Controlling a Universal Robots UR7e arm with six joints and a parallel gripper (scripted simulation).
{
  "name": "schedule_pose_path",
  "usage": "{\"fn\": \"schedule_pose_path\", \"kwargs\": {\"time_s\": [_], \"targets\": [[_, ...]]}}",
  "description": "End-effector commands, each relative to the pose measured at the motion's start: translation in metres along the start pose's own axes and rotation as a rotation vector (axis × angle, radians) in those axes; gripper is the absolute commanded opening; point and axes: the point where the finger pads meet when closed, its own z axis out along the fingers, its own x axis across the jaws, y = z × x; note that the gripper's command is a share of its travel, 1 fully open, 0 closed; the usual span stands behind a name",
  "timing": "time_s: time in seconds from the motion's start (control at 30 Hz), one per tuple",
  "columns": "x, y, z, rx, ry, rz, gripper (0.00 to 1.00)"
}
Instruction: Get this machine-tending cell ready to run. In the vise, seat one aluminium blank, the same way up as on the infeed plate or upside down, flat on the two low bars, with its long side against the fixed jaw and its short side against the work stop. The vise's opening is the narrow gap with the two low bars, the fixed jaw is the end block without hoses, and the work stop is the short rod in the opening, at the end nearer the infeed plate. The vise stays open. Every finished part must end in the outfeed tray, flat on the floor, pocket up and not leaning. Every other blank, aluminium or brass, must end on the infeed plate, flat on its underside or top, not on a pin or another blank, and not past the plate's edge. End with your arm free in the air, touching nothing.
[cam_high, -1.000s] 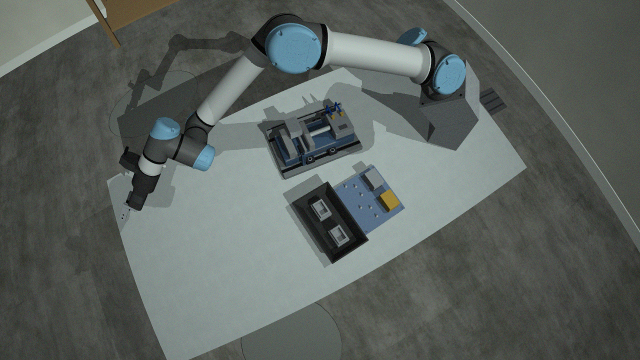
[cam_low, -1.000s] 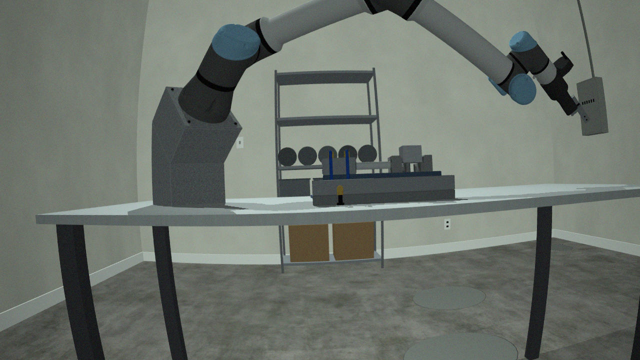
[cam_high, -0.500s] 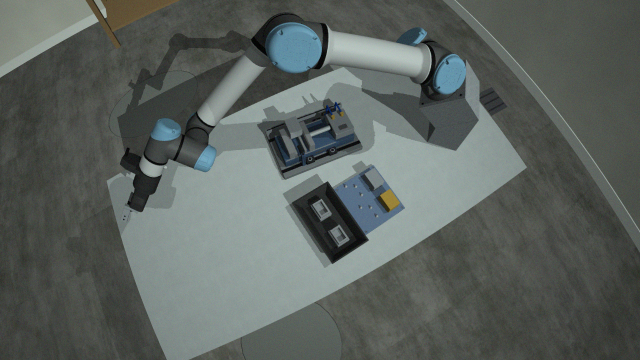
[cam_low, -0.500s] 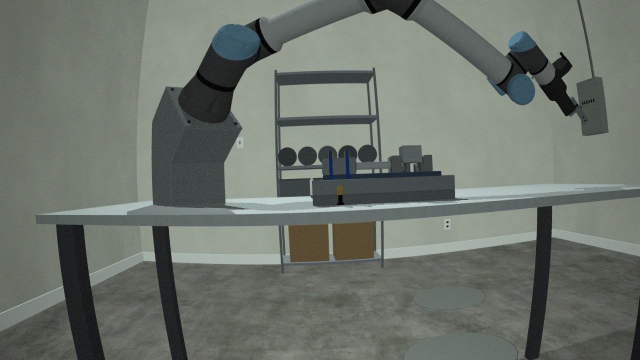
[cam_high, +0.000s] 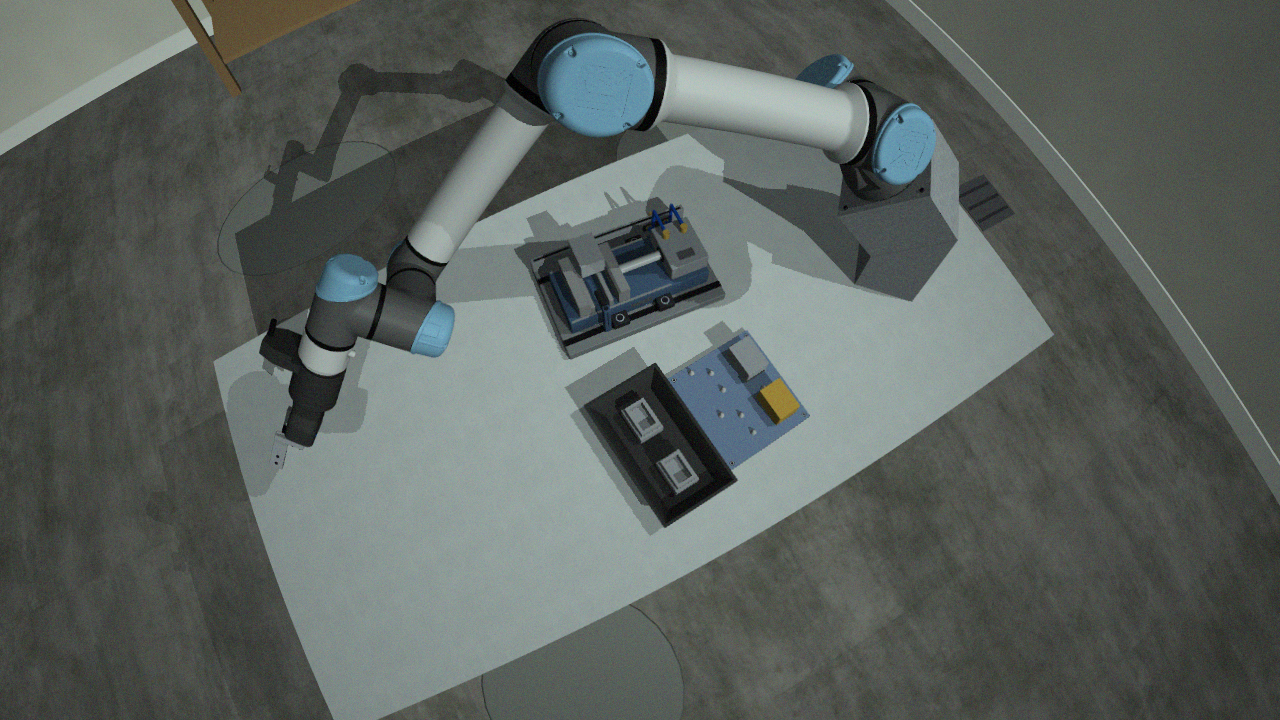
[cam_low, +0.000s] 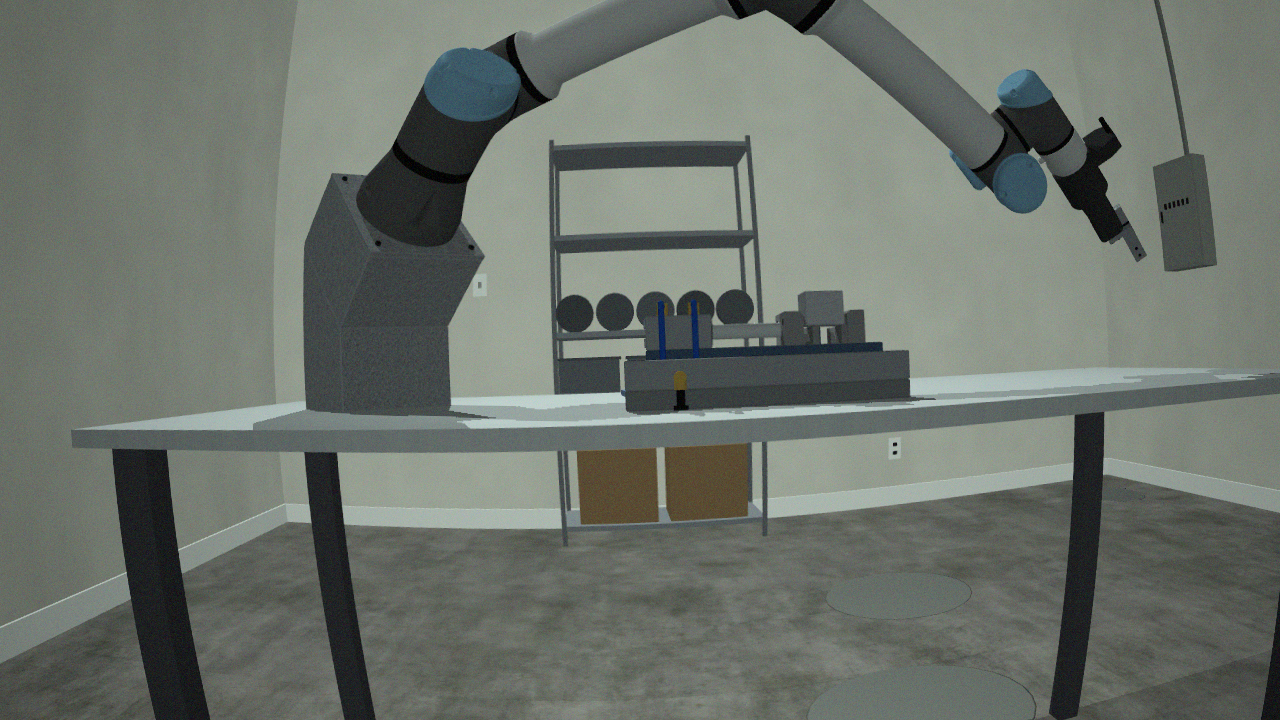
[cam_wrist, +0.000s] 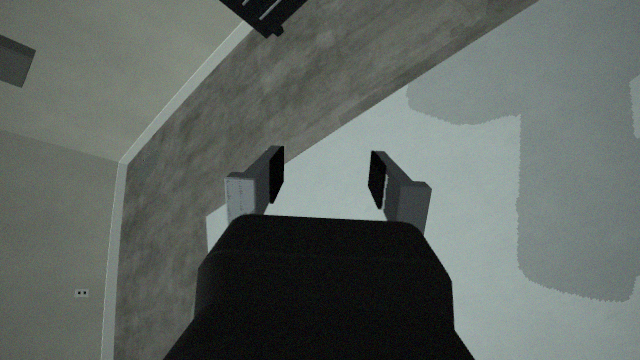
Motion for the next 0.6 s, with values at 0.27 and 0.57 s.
{"fn": "schedule_pose_path", "kwargs": {"time_s": [0.27, 0.57], "targets": [[-0.033, 0.108, -0.011, -0.143, 0.052, 0.036, 1.00], [-0.056, 0.212, -0.040, -0.273, 0.115, 0.041, 1.00]]}}
